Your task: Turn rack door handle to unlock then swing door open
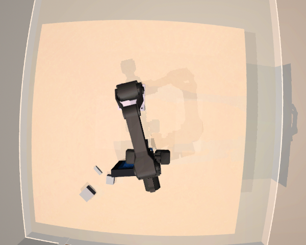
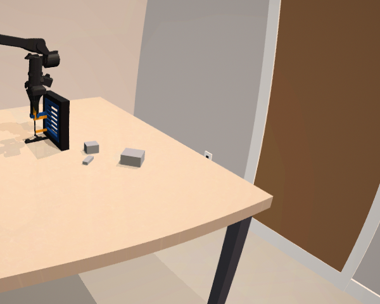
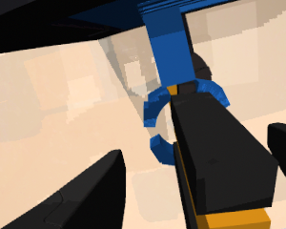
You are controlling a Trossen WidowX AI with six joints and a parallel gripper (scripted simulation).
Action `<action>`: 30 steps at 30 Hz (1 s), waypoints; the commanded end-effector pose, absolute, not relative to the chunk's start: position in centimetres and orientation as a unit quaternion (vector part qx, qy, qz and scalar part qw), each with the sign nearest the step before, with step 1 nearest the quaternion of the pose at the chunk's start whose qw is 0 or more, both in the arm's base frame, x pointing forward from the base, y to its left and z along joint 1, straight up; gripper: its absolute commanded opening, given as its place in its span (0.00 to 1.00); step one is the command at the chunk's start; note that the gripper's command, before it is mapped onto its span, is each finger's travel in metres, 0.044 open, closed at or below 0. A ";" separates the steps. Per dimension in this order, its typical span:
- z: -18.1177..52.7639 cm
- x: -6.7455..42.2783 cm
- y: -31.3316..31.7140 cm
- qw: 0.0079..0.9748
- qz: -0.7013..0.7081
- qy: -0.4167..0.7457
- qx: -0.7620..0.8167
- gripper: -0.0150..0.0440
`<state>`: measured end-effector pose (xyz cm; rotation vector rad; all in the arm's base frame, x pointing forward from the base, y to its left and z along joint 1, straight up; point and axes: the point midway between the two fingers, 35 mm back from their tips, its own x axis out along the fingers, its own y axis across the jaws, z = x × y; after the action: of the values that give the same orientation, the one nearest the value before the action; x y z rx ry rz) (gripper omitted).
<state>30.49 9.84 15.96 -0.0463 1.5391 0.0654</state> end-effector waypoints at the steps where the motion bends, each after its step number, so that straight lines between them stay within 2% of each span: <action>1: 15.8 30.5 9.8 0.716 -0.039 0.696 0.046 0.76; 15: 15.8 30.5 9.8 0.657 -0.274 0.641 0.287 0.76; 30: 15.8 30.5 9.8 0.510 -0.486 0.500 0.504 0.76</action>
<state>30.49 9.84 15.96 1.1142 1.2650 -1.0644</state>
